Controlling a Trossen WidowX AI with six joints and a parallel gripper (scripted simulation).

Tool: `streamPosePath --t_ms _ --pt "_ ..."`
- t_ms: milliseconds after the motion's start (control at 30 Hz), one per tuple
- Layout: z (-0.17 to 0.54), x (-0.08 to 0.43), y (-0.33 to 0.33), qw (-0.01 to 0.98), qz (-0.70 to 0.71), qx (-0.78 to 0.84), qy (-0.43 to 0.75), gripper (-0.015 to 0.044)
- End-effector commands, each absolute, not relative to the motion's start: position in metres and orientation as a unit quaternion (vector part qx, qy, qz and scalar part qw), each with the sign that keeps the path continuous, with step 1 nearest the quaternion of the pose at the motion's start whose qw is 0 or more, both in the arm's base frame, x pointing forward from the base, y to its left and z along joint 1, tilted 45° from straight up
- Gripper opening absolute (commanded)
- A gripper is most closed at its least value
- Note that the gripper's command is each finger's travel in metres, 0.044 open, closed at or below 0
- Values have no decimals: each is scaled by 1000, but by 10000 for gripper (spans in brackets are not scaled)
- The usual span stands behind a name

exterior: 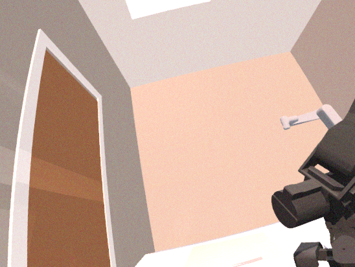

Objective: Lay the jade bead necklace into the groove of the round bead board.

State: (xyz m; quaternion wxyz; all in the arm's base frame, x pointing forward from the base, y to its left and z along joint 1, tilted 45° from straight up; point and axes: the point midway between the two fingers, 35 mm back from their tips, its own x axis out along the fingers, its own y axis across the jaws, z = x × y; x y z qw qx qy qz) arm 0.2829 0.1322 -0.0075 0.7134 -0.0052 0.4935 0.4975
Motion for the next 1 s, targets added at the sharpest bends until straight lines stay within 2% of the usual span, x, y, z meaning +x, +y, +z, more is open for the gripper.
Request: streamPosePath --t_ms 0,967 --pt "-7 283 132 713 498 -5 493 0" --pt "-3 281 126 712 496 -3 498 0"
